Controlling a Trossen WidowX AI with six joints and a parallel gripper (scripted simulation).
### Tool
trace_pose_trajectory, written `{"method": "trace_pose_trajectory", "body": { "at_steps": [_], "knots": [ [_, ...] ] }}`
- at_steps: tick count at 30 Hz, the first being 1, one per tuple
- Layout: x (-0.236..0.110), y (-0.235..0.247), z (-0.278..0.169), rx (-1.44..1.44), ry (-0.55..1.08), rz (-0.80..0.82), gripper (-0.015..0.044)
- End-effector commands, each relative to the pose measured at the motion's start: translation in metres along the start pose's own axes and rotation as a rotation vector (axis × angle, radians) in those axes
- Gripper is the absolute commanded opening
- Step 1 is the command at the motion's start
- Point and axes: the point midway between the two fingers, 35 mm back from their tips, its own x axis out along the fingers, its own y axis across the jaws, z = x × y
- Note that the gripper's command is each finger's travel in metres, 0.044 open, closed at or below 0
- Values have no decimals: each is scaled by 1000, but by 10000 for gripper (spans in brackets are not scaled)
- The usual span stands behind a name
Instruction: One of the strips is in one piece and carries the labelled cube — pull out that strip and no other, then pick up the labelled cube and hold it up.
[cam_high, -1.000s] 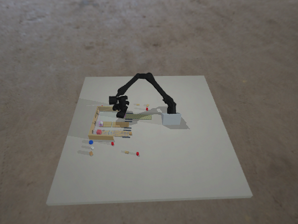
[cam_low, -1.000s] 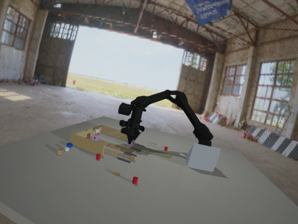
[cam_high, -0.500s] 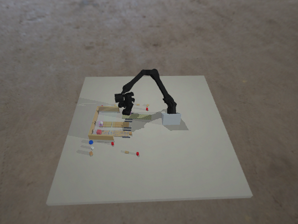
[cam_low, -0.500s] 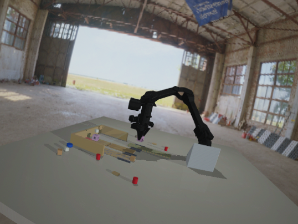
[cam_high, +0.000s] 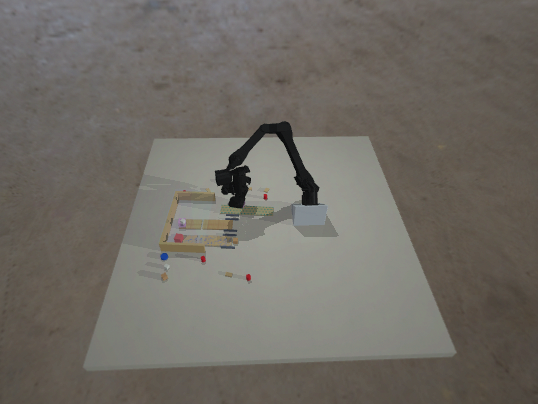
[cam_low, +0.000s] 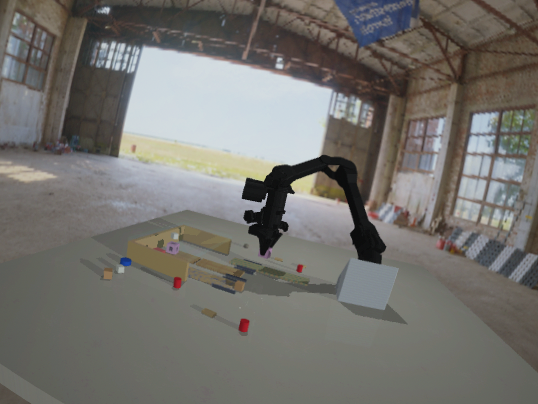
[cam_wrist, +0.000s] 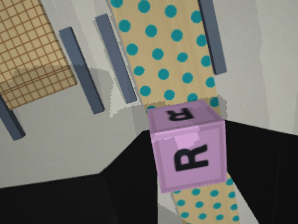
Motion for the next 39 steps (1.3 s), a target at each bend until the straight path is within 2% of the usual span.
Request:
{"method": "trace_pose_trajectory", "body": {
  "at_steps": [1,6,14,39],
  "knots": [
    [1,-1,-19,2,2,2,0],
    [0,-1,-24,2,2,1,0],
    [-35,-1,-24,2,3,2,0],
    [-35,-1,-24,2,3,2,0]
  ]
}}
